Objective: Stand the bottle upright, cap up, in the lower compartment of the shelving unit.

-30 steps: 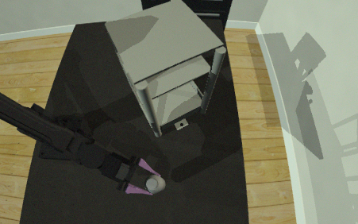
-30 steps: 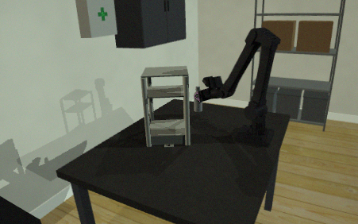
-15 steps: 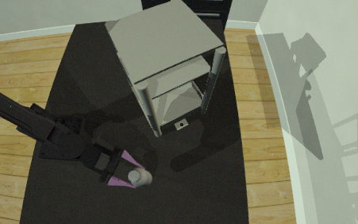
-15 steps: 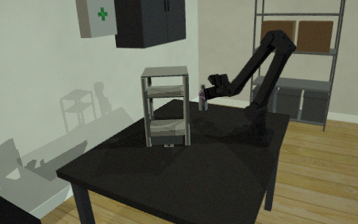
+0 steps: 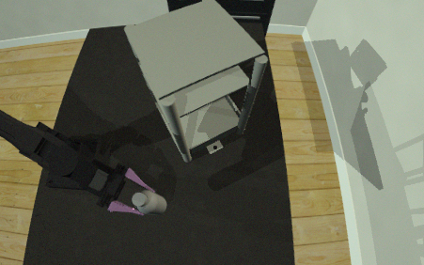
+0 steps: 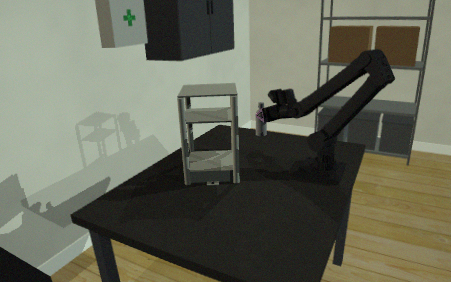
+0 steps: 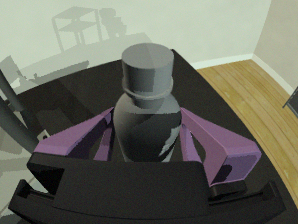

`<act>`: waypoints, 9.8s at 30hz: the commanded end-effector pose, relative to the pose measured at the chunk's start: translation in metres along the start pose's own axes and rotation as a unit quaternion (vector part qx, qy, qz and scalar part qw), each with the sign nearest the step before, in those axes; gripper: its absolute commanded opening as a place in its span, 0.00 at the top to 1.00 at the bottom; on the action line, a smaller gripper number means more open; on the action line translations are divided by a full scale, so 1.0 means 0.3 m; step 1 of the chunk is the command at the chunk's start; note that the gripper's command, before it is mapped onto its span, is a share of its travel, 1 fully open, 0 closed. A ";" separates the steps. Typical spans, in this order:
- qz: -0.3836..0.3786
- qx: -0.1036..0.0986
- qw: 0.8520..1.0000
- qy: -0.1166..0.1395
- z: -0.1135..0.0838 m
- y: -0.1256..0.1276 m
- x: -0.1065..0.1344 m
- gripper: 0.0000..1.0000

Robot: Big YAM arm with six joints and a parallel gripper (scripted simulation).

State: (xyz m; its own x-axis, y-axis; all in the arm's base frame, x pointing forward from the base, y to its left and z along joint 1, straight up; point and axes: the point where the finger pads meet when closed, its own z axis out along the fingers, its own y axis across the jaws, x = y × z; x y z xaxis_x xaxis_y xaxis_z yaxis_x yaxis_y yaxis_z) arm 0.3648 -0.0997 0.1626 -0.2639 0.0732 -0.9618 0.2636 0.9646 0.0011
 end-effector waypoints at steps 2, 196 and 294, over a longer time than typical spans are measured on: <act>-0.003 0.001 1.000 -0.014 -0.014 -0.003 -0.058 0.59; -0.107 -0.363 0.926 -0.015 -0.436 0.433 0.091 0.59; -0.115 -0.423 0.898 -0.039 -0.379 0.673 -0.016 0.59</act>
State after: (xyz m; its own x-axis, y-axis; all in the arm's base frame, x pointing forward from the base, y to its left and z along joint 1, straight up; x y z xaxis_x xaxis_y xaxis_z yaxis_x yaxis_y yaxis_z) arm 0.2843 0.1158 0.1442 -0.2526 -0.1607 -0.9541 -0.5950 0.8034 0.0222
